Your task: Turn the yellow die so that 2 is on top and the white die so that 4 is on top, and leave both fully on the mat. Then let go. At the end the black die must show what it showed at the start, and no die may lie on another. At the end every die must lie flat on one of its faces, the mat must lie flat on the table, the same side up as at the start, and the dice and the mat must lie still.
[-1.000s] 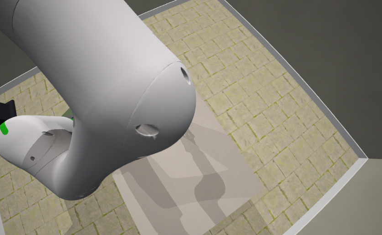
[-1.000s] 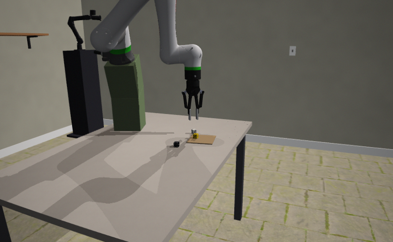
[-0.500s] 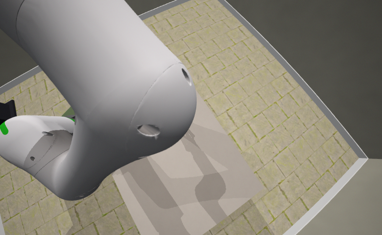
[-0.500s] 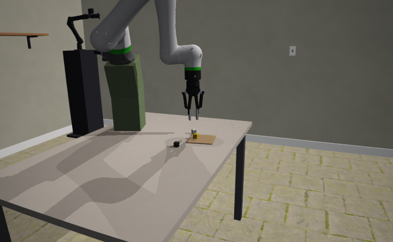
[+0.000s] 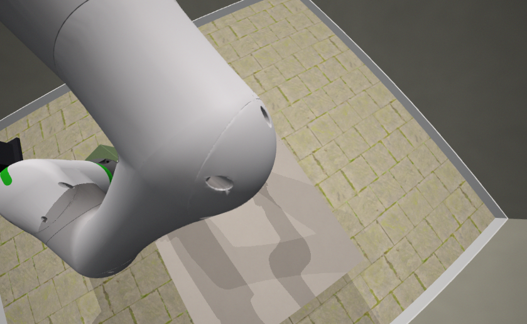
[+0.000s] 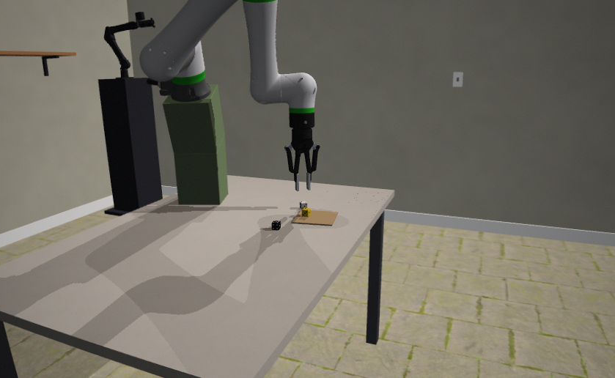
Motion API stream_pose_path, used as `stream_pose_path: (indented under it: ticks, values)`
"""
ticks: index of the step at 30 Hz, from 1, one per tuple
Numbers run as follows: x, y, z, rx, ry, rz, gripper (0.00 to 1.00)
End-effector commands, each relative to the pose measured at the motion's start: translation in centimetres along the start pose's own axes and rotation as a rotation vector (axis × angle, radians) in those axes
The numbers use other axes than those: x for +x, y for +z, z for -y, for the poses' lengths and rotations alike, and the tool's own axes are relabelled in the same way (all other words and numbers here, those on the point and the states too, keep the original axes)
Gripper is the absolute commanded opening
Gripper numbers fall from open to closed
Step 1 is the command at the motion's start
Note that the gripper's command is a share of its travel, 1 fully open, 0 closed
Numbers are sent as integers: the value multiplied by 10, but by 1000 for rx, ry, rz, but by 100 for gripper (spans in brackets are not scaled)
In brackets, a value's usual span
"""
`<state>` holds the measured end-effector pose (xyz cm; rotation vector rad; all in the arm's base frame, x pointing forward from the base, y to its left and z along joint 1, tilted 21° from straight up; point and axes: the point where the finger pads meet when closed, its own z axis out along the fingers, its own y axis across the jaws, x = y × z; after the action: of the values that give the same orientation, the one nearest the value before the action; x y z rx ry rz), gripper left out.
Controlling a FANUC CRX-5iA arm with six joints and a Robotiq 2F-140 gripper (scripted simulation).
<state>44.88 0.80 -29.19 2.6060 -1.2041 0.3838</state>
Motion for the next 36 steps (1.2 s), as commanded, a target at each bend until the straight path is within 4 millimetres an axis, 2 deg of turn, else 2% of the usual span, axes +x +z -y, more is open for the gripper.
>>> stream_pose_path:
  ticks: [1, 24, 36]
  values:
    - [0, 3, 0, 1, 0, 0, 25]
    - [0, 34, 1, 1, 0, 0, 25]
    - [1, 39, 1, 1, 0, 0, 25]
